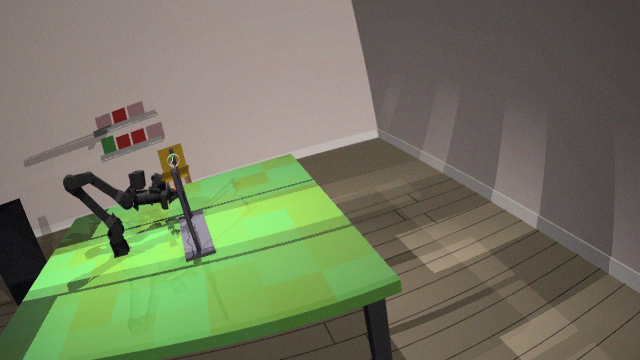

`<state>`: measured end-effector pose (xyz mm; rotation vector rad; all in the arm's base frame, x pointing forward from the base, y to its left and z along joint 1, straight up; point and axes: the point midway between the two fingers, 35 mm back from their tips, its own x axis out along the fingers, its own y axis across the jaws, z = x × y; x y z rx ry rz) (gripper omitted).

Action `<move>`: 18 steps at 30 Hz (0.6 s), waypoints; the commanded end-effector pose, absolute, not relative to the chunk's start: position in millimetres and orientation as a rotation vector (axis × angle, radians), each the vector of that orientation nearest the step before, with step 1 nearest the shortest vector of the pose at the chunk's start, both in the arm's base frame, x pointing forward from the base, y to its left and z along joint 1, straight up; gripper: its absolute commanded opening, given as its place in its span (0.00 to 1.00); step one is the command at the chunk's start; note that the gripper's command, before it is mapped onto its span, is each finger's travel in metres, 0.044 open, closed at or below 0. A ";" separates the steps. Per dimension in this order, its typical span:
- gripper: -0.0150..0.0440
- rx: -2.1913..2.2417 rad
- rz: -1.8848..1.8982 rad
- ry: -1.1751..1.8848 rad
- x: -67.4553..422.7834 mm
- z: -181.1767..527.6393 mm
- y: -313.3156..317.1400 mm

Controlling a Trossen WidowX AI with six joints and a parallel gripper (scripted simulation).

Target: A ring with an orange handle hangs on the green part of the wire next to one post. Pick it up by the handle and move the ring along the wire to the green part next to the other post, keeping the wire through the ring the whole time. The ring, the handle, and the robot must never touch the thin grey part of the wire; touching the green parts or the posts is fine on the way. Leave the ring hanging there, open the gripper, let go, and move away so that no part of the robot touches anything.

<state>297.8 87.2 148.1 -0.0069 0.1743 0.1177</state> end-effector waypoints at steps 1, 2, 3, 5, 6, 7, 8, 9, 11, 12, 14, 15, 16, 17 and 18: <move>0.00 -0.003 0.115 0.175 297.6 147.4 86.6; 0.00 -0.003 0.115 0.175 297.6 147.4 86.6; 0.00 -0.003 0.115 0.175 297.6 147.4 86.6; 0.00 -0.003 0.115 0.175 297.6 147.4 86.6; 0.00 -0.003 0.115 0.175 297.6 147.4 86.6; 0.00 -0.003 0.115 0.175 297.6 147.4 86.6; 0.00 -0.003 0.115 0.175 297.6 147.4 86.6; 0.00 -0.003 0.115 0.175 297.6 147.4 86.6; 0.00 -0.003 0.115 0.175 297.6 147.4 86.6; 0.00 -0.003 0.115 0.175 297.6 147.4 86.6; 0.00 -0.003 0.115 0.175 297.6 147.4 86.6; 0.04 -0.007 0.118 0.174 297.8 148.1 87.2; 0.09 -0.007 0.118 0.174 297.8 148.1 87.2; 0.13 -0.007 0.118 0.174 297.8 148.1 87.2; 0.18 -0.007 0.118 0.174 297.8 148.1 87.2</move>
